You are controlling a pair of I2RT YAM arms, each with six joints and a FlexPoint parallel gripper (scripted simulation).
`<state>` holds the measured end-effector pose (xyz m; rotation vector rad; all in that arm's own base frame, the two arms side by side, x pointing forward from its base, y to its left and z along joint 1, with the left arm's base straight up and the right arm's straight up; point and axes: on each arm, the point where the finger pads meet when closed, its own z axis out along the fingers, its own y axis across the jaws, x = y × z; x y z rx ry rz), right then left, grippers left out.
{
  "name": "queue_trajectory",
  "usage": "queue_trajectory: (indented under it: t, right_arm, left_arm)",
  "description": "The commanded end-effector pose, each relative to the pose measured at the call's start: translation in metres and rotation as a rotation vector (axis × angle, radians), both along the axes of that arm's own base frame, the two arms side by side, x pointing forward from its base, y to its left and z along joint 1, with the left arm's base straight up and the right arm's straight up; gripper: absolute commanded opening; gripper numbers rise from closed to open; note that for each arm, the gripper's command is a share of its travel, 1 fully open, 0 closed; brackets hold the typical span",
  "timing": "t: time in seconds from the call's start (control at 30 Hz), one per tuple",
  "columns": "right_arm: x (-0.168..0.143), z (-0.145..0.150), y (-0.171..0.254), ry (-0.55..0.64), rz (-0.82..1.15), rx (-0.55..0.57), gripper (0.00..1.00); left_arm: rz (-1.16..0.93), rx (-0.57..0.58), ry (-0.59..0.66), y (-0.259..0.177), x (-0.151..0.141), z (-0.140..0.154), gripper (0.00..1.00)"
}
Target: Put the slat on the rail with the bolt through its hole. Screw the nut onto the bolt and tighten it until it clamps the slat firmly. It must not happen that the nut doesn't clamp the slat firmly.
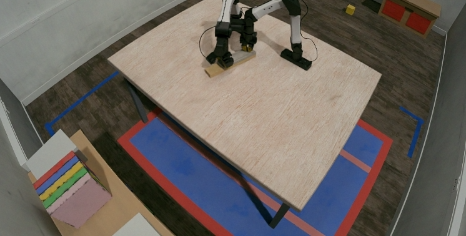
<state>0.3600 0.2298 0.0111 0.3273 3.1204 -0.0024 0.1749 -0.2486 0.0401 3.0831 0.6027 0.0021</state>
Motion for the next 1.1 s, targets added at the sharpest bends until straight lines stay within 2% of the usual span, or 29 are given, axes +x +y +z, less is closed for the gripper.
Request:
queue_trajectory:
  t: [0.0, 1.0, 1.07]
  right_arm:
    - [0.0029, 0.0069, 0.0035, -0.018, -0.002, 0.013, 0.67]
    - [0.0029, 0.0069, 0.0035, -0.018, -0.002, 0.013, 0.67]
    - [0.0029, 0.0069, 0.0035, -0.018, -0.002, 0.013, 0.67]
  left_arm:
    - [-0.133, 0.005, 0.006, -0.0043, 0.0013, 0.0013, 0.14]
    - [-0.124, -0.005, -0.002, -0.004, 0.0019, 0.0026, 0.14]
    - [-0.119, -0.011, -0.007, -0.0028, 0.0019, 0.0036, 0.36]
